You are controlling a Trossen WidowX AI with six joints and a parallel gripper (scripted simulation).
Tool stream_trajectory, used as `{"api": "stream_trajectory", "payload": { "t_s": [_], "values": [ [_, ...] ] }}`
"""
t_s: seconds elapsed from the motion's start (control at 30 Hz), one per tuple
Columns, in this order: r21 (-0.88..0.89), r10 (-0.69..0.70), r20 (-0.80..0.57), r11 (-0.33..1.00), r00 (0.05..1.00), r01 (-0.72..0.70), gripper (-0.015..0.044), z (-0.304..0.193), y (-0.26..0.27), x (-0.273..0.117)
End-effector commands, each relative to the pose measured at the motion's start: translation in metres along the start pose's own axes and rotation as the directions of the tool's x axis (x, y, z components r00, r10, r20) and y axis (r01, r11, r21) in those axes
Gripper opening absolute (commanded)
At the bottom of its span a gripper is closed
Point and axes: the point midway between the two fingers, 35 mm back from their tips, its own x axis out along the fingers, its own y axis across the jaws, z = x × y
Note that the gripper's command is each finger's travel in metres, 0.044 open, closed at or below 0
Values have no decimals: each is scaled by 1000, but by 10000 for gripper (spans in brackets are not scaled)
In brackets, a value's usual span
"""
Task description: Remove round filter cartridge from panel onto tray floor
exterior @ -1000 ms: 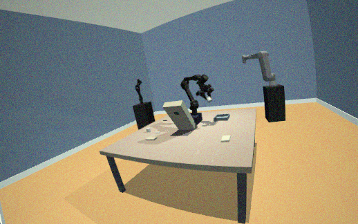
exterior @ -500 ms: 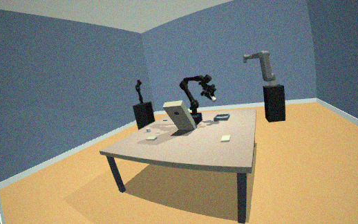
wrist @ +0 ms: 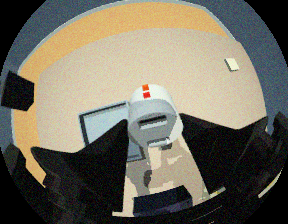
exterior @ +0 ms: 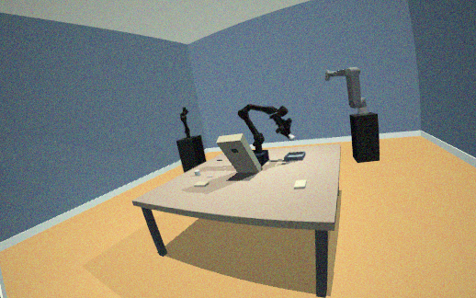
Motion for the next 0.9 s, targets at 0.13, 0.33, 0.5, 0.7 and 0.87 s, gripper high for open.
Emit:
{"api": "stream_trajectory", "payload": {
  "t_s": [0.13, 0.33, 0.5, 0.7, 0.87],
  "values": [
    [-111, 61, 1, 992, 998, -61, 0, -14, 35, 22],
    [-196, 112, -6, 974, 994, -111, 0, -31, 63, 37],
    [-265, 153, -16, 952, 988, -152, 0, -48, 84, 47],
    [-313, 181, -24, 933, 983, -180, 0, -62, 99, 54],
    [-313, 181, -24, 933, 983, -179, 0, -69, 100, 72]
  ]
}}
